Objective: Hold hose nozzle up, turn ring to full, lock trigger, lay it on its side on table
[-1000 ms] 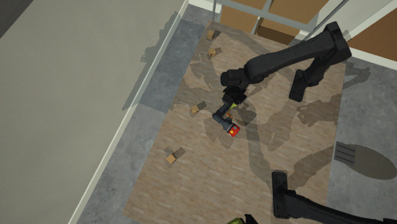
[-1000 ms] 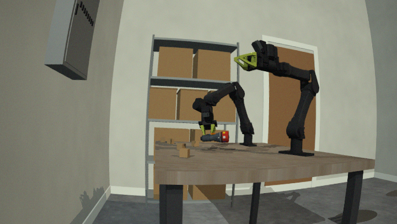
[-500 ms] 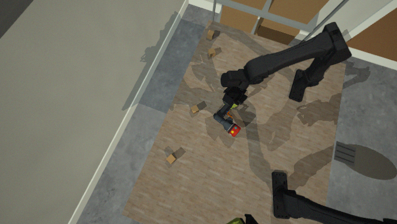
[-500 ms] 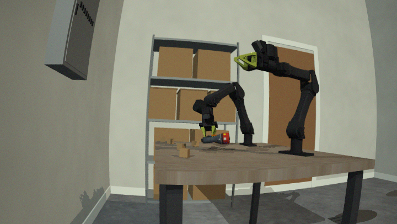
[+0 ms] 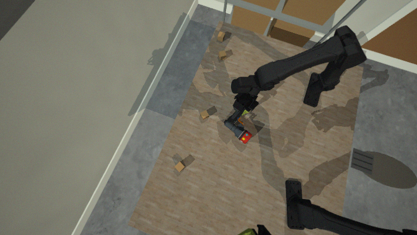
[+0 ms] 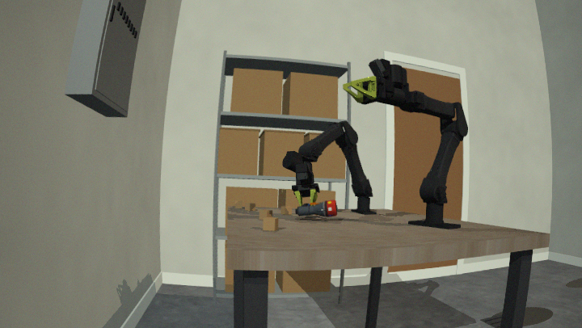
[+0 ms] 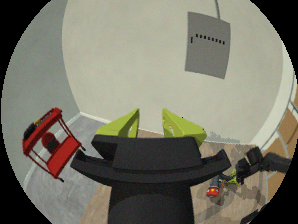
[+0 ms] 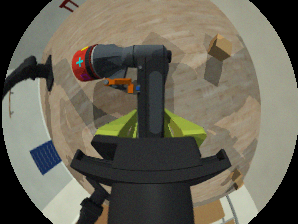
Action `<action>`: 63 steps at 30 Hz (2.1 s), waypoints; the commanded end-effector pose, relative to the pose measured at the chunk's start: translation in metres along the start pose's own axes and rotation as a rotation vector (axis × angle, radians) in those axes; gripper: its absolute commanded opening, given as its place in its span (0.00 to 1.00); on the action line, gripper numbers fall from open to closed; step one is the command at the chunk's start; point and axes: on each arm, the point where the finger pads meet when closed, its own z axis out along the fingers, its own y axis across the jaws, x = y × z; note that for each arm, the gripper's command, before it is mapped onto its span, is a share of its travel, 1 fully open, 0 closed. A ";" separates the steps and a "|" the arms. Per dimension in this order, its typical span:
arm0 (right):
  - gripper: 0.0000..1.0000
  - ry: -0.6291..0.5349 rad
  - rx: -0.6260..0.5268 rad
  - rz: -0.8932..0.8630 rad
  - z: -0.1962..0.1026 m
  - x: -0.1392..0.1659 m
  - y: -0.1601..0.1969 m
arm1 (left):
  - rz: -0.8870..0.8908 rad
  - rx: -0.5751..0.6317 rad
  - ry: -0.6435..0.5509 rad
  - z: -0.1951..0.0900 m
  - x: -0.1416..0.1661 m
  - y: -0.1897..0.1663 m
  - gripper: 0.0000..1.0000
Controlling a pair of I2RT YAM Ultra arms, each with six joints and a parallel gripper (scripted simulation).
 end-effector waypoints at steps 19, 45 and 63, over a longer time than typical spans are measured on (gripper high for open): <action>0.35 -0.096 0.006 -0.032 0.005 -0.019 -0.002 | 0.009 0.004 -0.052 -0.004 -0.024 -0.002 0.37; 0.50 -0.111 0.012 -0.038 0.001 -0.024 -0.005 | 0.009 0.004 -0.052 -0.004 -0.024 -0.002 0.37; 0.50 -0.077 -0.007 -0.025 -0.032 -0.010 -0.003 | 0.009 0.004 -0.052 -0.004 -0.024 -0.002 0.37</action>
